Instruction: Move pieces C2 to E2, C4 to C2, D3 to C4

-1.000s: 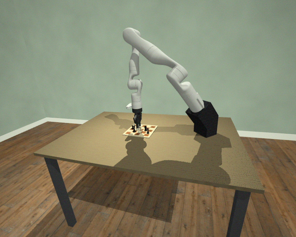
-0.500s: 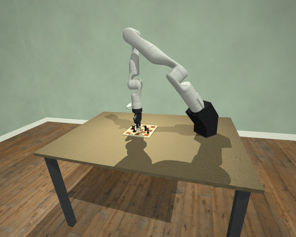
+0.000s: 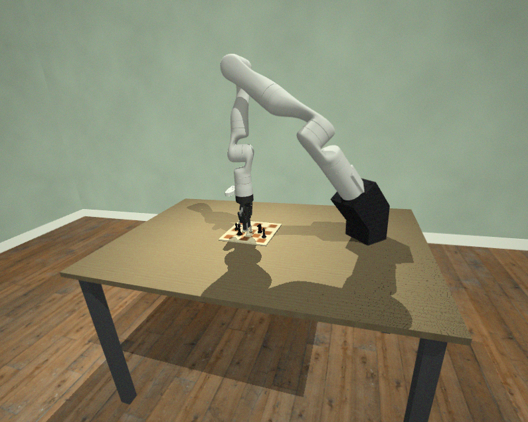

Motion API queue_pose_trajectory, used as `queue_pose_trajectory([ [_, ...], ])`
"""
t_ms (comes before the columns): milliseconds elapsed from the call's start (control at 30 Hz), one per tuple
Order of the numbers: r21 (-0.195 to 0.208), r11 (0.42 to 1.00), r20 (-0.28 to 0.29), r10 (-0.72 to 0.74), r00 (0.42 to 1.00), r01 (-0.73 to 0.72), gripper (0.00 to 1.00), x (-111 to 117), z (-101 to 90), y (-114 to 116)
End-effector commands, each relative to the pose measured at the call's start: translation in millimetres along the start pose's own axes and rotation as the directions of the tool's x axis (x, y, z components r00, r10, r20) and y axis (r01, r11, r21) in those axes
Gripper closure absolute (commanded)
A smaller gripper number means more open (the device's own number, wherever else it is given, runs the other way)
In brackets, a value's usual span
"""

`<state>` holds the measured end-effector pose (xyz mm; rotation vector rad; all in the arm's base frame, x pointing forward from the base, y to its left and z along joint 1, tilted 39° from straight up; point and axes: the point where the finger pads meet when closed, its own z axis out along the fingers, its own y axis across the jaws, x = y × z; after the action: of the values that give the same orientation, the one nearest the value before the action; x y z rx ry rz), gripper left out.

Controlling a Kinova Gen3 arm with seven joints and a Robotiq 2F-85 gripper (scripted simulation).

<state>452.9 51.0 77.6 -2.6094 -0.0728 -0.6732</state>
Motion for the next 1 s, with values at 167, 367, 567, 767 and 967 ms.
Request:
queue_pose_trajectory([
  [167,0.012,1.000,0.006,0.007,1.000,-0.007,0.63,-3.0,13.1,-2.7],
  [367,0.012,1.000,0.006,0.007,1.000,-0.007,0.63,-3.1,19.5,-2.8],
  [567,0.012,1.000,0.006,0.007,1.000,-0.007,0.63,-3.1,20.2,-2.8],
  [767,0.012,1.000,0.006,0.007,1.000,-0.007,0.63,-3.1,20.2,-2.8],
  [967,0.012,1.000,0.006,0.007,1.000,-0.007,0.63,-3.1,20.2,-2.8],
])
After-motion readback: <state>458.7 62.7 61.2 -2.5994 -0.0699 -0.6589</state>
